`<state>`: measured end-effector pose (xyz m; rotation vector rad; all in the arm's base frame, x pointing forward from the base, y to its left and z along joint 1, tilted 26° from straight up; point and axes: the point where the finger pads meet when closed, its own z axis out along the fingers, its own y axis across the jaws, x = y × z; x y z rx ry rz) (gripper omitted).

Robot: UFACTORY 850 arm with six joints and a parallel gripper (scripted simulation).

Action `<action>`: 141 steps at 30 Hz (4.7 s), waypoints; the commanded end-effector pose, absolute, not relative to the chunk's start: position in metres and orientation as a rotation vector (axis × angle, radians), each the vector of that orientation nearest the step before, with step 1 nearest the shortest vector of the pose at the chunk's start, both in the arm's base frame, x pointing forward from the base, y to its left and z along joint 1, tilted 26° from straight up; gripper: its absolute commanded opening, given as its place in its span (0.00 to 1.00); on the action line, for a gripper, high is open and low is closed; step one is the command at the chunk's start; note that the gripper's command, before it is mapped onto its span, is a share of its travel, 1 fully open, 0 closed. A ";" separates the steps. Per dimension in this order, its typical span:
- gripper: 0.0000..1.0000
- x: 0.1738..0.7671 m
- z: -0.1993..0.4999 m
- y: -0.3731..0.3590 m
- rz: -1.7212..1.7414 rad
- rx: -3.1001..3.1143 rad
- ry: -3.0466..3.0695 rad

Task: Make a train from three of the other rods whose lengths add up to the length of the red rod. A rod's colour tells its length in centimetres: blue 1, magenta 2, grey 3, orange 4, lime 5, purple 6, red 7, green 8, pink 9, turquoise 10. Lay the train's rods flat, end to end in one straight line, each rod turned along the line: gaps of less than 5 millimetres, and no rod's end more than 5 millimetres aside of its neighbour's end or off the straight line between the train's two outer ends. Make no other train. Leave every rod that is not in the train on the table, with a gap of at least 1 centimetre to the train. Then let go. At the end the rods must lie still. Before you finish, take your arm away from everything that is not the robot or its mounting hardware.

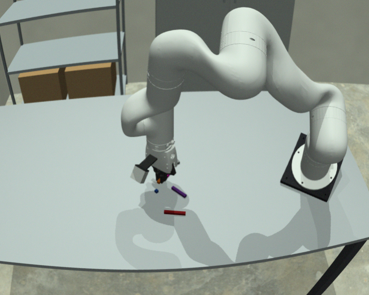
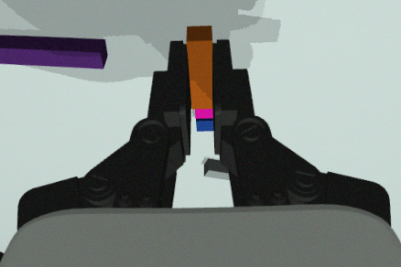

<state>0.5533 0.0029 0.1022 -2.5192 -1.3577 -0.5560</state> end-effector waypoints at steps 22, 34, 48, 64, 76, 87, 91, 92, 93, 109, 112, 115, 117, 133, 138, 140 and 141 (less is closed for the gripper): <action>0.04 0.554 0.103 0.002 -0.558 -2.520 -1.358; 0.04 0.554 0.103 0.002 -0.558 -2.520 -1.358; 0.04 0.555 0.102 0.002 -0.558 -2.520 -1.358; 0.04 0.557 0.093 0.006 -0.558 -2.520 -1.358; 0.04 0.557 0.092 0.006 -0.558 -2.520 -1.358; 0.04 0.557 0.092 0.006 -0.558 -2.520 -1.358; 0.04 0.557 0.092 0.006 -0.558 -2.520 -1.358; 0.04 0.557 0.092 0.006 -0.558 -2.520 -1.358; 0.04 0.557 0.092 0.006 -0.558 -2.520 -1.358; 0.08 0.557 0.092 0.006 -0.558 -2.520 -1.358; 0.12 0.557 0.092 0.006 -0.558 -2.520 -1.358; 0.16 0.557 0.092 0.006 -0.558 -2.520 -1.358; 0.20 0.557 0.092 0.006 -0.558 -2.520 -1.358; 0.24 0.557 0.093 0.006 -0.558 -2.520 -1.358; 0.24 0.556 0.099 0.003 -0.558 -2.520 -1.358; 0.24 0.554 0.104 0.001 -0.558 -2.520 -1.358; 0.24 0.553 0.108 0.000 -0.558 -2.520 -1.358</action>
